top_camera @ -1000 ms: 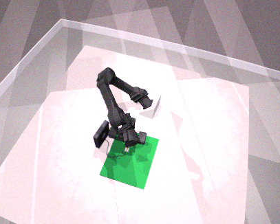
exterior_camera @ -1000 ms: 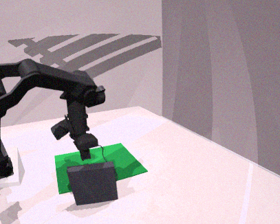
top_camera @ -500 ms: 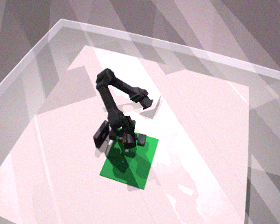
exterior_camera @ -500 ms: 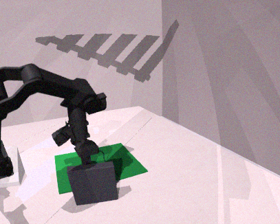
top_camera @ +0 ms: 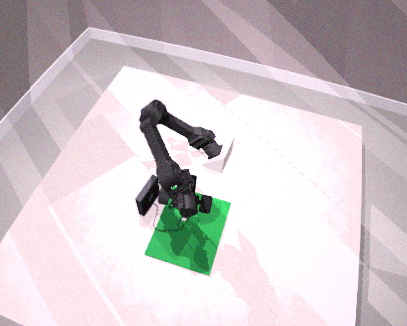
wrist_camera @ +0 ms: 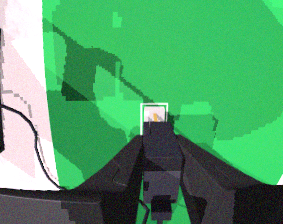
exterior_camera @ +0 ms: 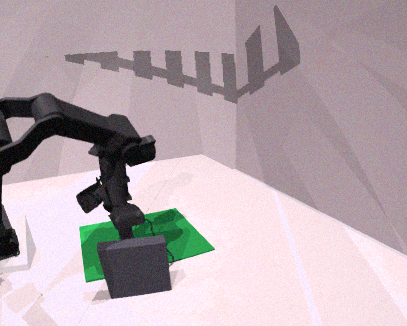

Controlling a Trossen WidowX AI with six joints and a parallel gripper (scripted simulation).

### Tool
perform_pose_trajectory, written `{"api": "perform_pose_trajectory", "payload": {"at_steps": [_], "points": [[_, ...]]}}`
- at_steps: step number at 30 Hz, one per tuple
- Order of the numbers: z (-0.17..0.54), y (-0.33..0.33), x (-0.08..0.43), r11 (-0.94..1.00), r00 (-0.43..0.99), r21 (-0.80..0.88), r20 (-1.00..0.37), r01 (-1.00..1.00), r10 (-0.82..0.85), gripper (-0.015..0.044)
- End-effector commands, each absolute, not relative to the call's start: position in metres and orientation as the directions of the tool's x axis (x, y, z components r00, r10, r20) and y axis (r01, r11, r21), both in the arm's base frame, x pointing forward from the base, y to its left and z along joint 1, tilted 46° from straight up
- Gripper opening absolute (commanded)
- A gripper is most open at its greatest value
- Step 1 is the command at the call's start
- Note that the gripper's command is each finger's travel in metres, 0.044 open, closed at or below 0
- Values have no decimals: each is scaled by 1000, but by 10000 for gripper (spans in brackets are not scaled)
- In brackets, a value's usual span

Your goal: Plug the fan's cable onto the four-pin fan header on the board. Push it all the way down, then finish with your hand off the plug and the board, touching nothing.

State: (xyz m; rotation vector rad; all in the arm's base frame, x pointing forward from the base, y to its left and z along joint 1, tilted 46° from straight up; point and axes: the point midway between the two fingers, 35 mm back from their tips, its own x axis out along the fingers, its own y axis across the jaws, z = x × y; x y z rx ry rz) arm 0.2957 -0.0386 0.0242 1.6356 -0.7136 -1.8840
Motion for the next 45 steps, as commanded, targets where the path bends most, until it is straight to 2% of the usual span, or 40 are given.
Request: {"api": "perform_pose_trajectory", "payload": {"at_steps": [1,45], "points": [[24,-40,296,-711,-115,701,-702,61,-703,0],[11,-52,293,-710,-115,702,-702,60,-703,0]]}}
